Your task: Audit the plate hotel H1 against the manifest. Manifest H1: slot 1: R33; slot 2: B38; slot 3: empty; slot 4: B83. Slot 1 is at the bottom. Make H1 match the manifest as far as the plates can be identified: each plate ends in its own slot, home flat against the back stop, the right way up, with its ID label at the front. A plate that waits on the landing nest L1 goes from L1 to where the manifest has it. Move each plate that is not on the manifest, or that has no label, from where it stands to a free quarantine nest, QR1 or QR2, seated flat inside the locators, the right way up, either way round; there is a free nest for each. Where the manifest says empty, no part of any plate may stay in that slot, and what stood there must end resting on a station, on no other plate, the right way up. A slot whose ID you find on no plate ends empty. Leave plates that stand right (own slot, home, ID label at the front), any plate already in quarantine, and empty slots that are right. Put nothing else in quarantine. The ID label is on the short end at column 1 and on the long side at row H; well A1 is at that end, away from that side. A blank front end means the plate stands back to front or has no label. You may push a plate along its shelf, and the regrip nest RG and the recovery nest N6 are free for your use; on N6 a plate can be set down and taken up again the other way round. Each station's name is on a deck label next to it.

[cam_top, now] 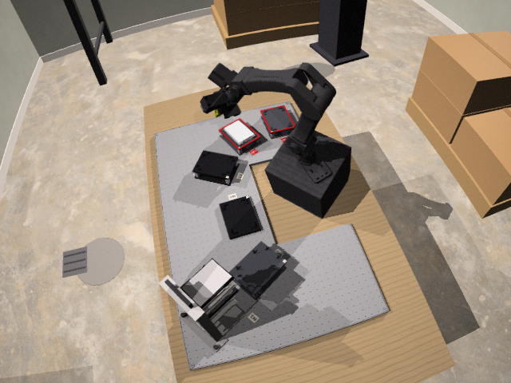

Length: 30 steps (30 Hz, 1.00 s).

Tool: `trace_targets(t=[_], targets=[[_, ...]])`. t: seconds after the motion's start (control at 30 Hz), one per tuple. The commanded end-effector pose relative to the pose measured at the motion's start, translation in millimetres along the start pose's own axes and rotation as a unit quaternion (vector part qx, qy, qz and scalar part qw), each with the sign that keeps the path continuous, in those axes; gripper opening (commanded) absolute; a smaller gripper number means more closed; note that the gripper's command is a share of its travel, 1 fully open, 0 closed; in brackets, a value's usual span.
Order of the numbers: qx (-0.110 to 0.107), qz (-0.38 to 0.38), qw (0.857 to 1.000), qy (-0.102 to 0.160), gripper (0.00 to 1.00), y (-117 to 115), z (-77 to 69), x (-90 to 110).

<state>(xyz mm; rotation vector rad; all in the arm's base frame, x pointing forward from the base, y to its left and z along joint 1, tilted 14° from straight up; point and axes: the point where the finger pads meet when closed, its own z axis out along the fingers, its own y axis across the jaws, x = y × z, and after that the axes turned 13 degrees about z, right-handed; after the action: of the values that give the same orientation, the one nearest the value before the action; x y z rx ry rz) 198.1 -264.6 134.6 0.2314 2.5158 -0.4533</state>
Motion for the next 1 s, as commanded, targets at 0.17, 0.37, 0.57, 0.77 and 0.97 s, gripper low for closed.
trace_targets(t=[0.17,0.37,0.57,0.77,0.97], targets=[[-0.032,0.036,0.999,0.017,0.0,26,4.1,-3],[-0.056,0.052,0.997,0.025,0.0,32,7.8,-18],[-0.091,0.072,0.992,0.044,0.0,54,15.5,-23],[-0.088,0.072,0.992,0.05,0.0,72,15.5,-15],[-0.112,0.088,0.987,0.071,0.0,91,18.2,-19]])
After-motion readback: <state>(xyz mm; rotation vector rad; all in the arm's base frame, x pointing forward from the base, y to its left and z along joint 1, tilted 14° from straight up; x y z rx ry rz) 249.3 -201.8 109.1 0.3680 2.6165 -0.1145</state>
